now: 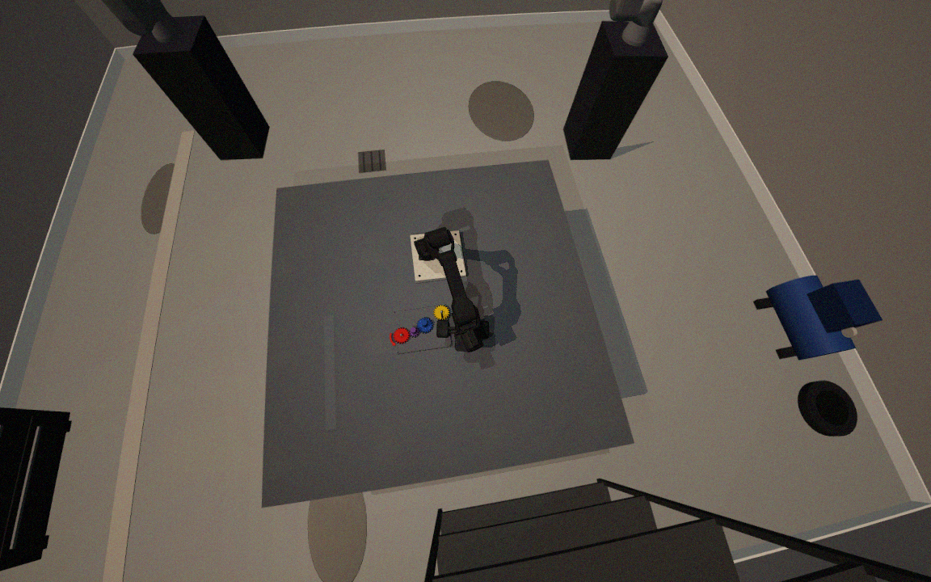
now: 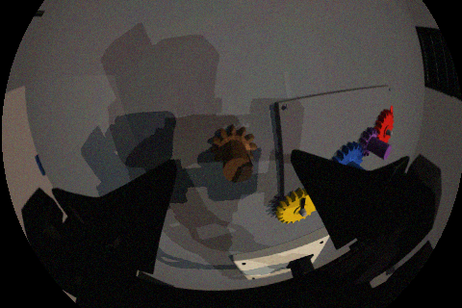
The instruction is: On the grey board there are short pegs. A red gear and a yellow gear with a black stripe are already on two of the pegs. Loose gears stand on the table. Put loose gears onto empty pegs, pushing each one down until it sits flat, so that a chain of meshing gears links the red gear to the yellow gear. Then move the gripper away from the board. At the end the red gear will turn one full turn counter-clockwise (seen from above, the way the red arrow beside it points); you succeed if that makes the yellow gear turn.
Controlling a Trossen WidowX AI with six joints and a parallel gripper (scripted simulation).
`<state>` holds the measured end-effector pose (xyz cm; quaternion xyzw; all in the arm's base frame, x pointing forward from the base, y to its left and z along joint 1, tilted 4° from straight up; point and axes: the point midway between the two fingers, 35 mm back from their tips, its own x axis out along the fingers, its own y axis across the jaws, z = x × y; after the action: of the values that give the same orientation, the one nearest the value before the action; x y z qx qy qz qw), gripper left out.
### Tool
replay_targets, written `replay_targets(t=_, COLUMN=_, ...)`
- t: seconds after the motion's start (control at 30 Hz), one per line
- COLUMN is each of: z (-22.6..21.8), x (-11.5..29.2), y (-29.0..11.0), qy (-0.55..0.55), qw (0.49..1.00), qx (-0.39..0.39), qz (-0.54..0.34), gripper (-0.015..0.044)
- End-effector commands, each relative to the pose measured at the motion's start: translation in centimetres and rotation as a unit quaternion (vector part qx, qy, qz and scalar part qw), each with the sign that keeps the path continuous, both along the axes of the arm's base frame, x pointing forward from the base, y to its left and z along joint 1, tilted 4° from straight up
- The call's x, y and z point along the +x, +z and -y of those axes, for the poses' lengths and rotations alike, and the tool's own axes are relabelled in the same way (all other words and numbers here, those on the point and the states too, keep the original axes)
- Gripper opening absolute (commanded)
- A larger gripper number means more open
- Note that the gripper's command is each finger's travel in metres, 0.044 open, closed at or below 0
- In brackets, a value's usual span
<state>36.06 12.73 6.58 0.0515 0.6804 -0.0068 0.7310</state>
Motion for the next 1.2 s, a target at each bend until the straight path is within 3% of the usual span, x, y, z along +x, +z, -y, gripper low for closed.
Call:
replay_targets(t=0.0, z=0.1, x=-0.2, y=-0.2, qy=0.003, qw=1.000, qx=-0.002, qz=-0.003, gripper=0.0440)
replay_targets(t=0.07, z=0.1, x=-0.2, y=-0.2, qy=0.003, qw=1.000, qx=-0.002, qz=-0.003, gripper=0.0440)
replay_targets(t=0.5, z=0.1, x=-0.2, y=-0.2, qy=0.003, qw=1.000, qx=-0.002, qz=-0.003, gripper=0.0099)
replay_targets(t=0.9, z=0.1, x=-0.2, y=-0.2, qy=0.003, qw=1.000, qx=-0.002, qz=-0.003, gripper=0.0000)
replay_targets(t=1.17, z=-0.7, x=0.7, y=1.0, qy=0.003, qw=0.999, qx=0.020, qz=0.025, gripper=0.0000)
